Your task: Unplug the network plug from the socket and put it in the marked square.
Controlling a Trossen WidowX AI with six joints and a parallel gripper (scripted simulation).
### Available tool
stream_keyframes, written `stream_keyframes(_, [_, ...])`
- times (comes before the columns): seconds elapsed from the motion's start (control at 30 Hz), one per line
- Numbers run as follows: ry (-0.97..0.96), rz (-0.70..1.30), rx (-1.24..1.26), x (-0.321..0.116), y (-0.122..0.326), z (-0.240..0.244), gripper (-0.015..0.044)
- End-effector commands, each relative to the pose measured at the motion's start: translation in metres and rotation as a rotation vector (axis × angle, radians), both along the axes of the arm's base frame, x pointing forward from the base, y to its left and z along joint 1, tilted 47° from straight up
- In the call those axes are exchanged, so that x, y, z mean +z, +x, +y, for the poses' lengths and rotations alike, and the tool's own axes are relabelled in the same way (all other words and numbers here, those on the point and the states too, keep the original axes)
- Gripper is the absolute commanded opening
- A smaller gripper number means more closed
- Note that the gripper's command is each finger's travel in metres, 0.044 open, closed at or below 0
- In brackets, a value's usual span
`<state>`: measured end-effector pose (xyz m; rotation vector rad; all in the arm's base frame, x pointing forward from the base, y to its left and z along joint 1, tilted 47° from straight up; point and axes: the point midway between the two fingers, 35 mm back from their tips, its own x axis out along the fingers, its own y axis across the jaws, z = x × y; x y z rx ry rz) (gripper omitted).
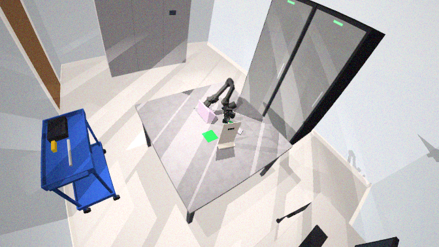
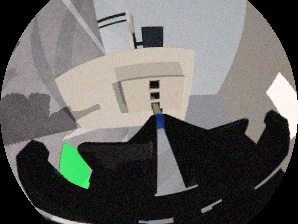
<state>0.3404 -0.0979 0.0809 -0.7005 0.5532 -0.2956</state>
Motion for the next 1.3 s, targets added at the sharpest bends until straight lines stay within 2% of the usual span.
stream_keyframes(0.0, [0.002,-0.001,-0.007,0.001,-0.003,0.000,0.0000])
stream_keyframes(0.27, [0.000,0.000,0.000,0.002,-0.003,0.000,0.0000])
stream_keyframes(1.03, [-0.001,-0.001,-0.007,0.042,-0.031,-0.040,0.0000])
stream_keyframes(1.27, [0.007,0.058,0.039,0.027,-0.028,-0.040,0.0000])
